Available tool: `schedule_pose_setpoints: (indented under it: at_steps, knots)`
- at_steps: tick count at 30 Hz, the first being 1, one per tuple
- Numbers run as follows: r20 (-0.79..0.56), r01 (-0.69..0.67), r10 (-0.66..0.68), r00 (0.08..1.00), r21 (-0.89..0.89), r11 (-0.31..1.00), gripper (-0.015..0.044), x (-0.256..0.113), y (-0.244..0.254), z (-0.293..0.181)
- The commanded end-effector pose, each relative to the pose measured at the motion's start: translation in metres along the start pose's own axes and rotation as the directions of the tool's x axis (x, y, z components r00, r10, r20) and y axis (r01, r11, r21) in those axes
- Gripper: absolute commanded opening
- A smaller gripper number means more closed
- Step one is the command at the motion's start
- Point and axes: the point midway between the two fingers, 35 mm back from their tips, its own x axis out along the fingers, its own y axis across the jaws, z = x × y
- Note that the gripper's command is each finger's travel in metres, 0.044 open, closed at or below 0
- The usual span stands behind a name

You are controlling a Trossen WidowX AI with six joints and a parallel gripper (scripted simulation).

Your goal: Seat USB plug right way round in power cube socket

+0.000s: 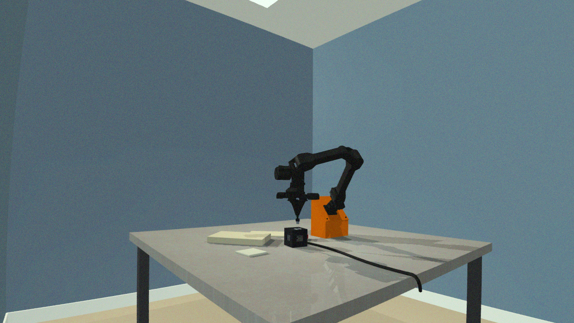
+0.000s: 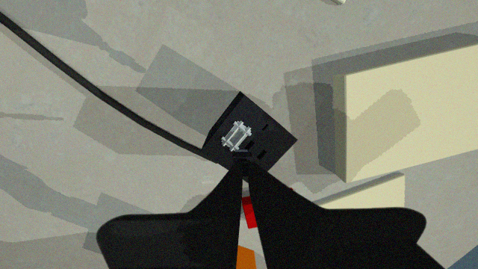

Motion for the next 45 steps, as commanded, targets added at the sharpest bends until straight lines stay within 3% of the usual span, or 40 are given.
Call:
schedule_pose_setpoints:
  at_steps: [1,15,31,35,45]
  knots:
    - [0.0,0.0,0.0,1.0,-0.111,0.994,0.0,0.0002,-0.0001,0.0]
    - [0.0,0.0,0.0,1.0,-0.46,0.888,0.0,0.0002,-0.0001,0.0]
    - [0.0,0.0,0.0,1.0,-0.781,0.624,0.0,0.0002,-0.0001,0.0]
    - [0.0,0.0,0.0,1.0,-0.833,0.554,0.0,0.0002,-0.0001,0.0]
    - [0.0,0.0,0.0,1.0,-0.835,0.55,0.0,0.0002,-0.0001,0.0]
